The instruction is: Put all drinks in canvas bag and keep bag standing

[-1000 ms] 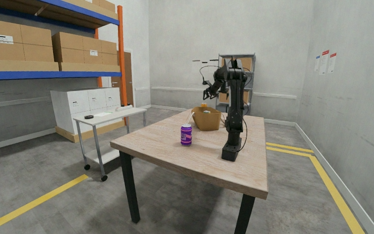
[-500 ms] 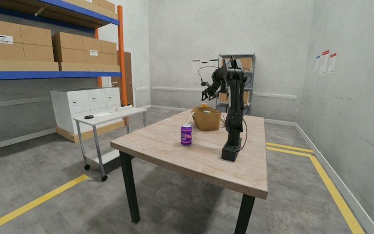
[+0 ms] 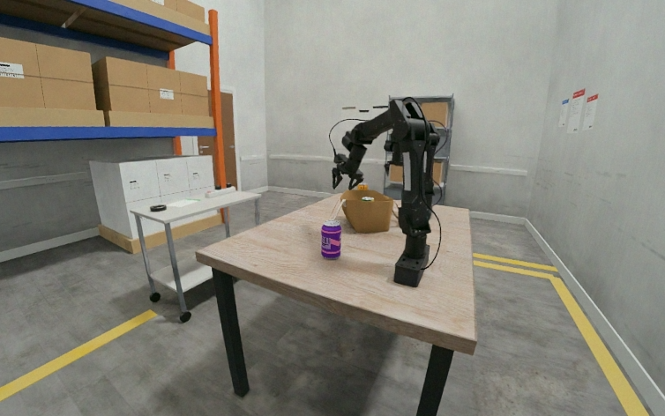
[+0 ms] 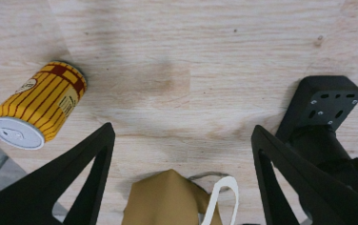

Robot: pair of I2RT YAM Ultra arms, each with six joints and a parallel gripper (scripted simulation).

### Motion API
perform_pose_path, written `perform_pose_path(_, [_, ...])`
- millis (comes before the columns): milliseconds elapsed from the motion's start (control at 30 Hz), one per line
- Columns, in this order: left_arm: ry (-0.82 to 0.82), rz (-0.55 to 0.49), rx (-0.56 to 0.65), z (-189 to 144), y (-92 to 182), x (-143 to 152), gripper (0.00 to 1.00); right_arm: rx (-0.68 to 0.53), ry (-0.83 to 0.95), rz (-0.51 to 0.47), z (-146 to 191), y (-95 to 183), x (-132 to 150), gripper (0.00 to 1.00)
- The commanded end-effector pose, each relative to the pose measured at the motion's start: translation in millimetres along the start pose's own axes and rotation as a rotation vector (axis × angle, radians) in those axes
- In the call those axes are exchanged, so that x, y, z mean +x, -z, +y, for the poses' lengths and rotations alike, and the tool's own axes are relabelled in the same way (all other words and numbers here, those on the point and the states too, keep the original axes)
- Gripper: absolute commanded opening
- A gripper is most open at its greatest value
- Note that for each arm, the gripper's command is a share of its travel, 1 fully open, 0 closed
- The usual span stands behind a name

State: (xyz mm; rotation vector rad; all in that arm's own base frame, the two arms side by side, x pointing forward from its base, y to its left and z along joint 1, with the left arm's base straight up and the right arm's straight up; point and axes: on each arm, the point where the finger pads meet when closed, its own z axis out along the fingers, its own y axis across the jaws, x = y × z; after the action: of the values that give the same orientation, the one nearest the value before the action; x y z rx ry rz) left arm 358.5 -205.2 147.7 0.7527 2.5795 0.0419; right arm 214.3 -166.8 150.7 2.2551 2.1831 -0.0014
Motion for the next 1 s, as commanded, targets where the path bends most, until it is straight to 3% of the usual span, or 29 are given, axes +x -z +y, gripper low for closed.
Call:
perform_pose_path(0, [-0.139,-0.027,0.079,10,18,8,0.84,0.001,-0.008,-0.015,3,4,-7,1.00])
perform_pose_path(100, [-0.182,0.001,0.101,37,15,28,0.84,0.001,-0.008,-0.015,3,4,-7,1.00])
perform_pose_path(133, [-0.161,-0.085,0.096,26,22,0,0.84,0.001,-0.008,-0.015,3,4,-7,1.00])
perform_pose_path(233, [-0.141,0.031,0.090,55,12,41,0.84,0.001,-0.008,-0.015,3,4,-7,1.00])
perform_pose_path(300, [-0.194,0.043,0.124,68,11,56,0.84,0.001,-0.008,-0.015,3,4,-7,1.00])
perform_pose_path(433, [-0.271,0.032,0.188,89,13,81,0.84,0.001,-0.008,-0.015,3,4,-7,1.00])
perform_pose_path(533, [-0.283,0.017,0.189,98,17,83,0.84,0.001,-0.008,-0.015,3,4,-7,1.00])
perform_pose_path(667, [-0.314,0.020,0.239,115,16,120,0.84,0.001,-0.008,-0.015,3,4,-7,1.00])
perform_pose_path(700, [-0.299,-0.017,0.208,116,18,99,0.84,0.001,-0.008,-0.015,3,4,-7,1.00])
perform_pose_path(800, [-0.265,0.044,0.241,124,16,136,0.84,0.001,-0.008,-0.015,3,4,-7,1.00])
perform_pose_path(967, [-0.360,-0.047,0.297,136,25,164,0.84,0.001,-0.008,-0.015,3,4,-7,1.00])
